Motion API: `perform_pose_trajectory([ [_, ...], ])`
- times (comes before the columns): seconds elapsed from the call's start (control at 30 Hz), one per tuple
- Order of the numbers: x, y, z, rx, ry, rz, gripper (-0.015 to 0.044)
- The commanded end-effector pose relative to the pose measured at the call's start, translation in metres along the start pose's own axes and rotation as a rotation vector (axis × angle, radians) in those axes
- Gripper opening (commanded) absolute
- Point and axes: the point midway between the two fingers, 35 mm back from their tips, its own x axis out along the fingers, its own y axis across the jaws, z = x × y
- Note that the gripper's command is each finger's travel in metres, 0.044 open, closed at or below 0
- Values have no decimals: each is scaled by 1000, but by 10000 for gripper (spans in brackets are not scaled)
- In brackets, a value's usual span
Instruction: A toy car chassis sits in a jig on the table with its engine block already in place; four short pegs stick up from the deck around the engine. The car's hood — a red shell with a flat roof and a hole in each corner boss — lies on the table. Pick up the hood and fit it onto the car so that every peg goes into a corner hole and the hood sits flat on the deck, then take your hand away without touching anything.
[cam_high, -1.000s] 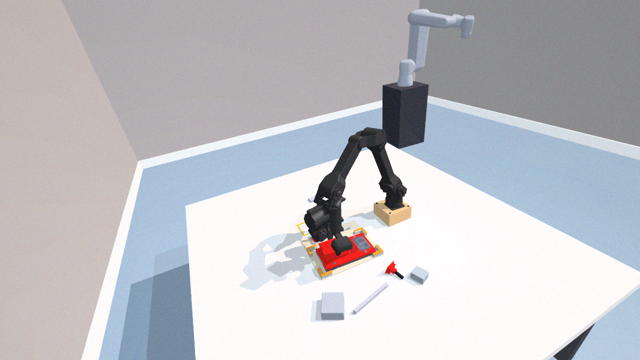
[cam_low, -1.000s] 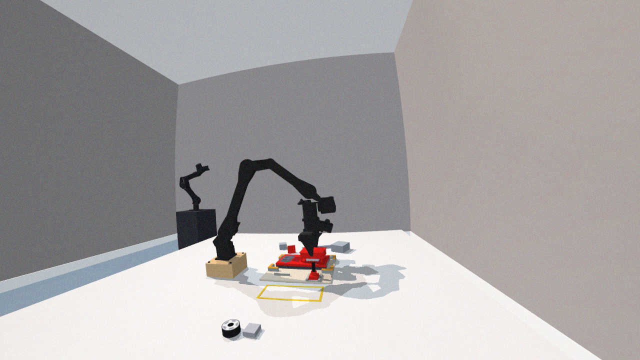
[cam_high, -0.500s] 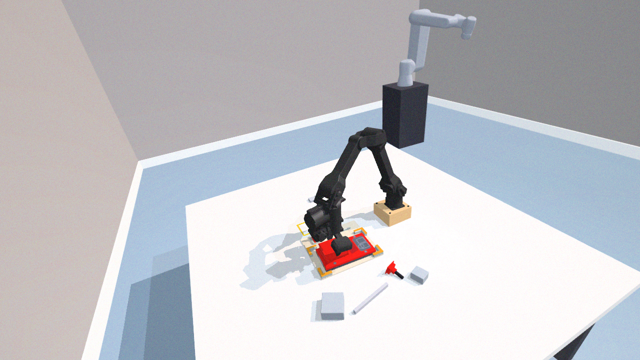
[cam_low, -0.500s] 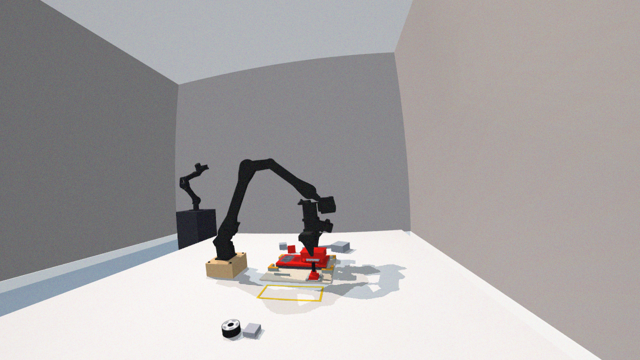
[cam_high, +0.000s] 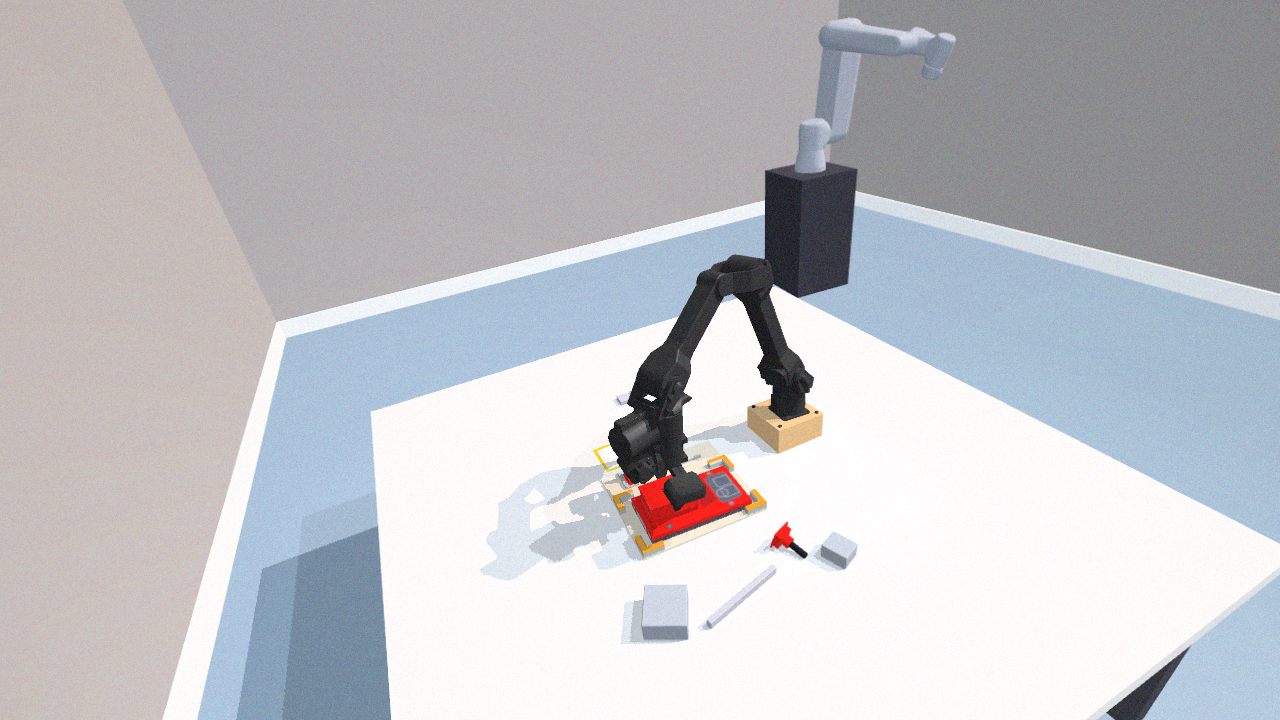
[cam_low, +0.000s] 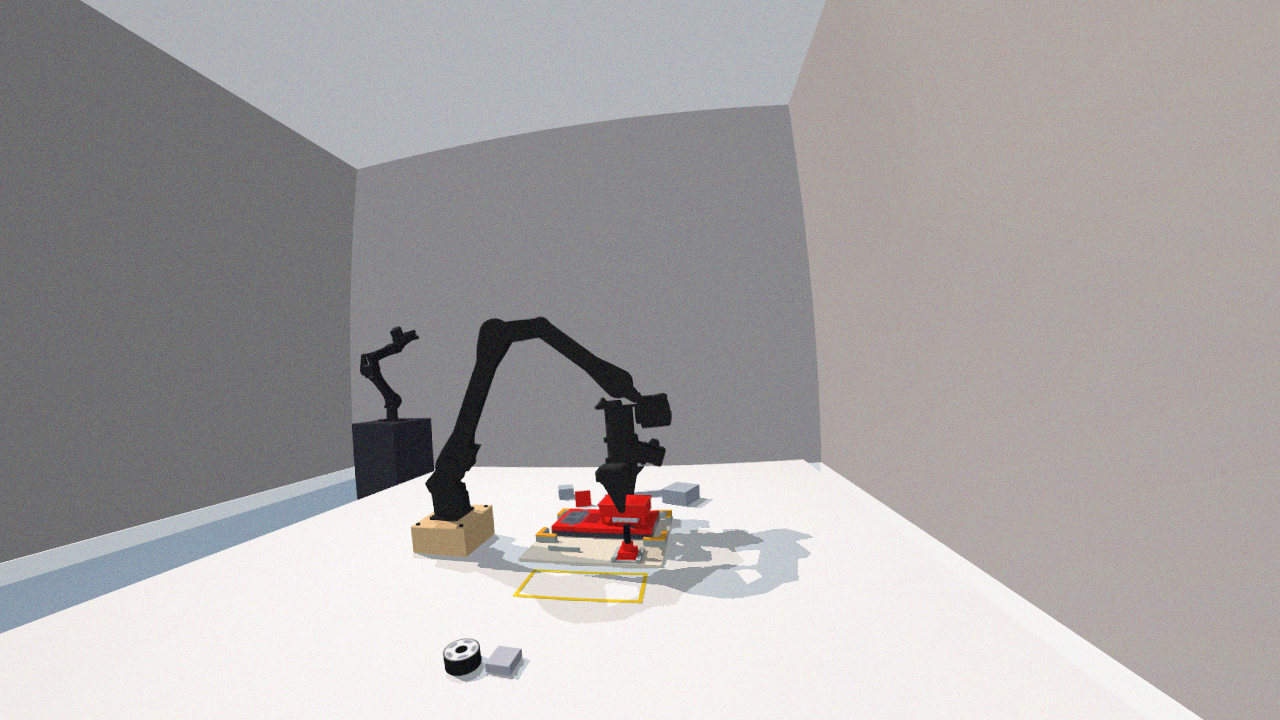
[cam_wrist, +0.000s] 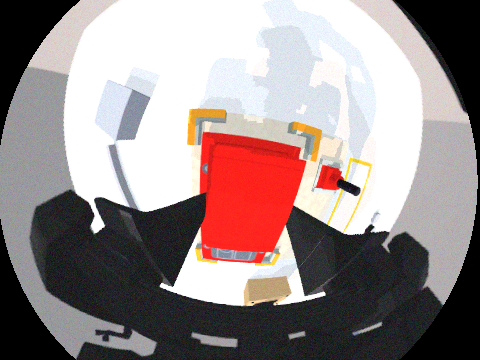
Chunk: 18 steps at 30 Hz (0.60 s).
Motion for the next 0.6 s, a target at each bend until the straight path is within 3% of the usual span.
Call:
perform_pose_trajectory([
  [0.0,-3,0,1,0,-6,2,0],
  [0.57,5,1,1,-1,-5,0,0],
])
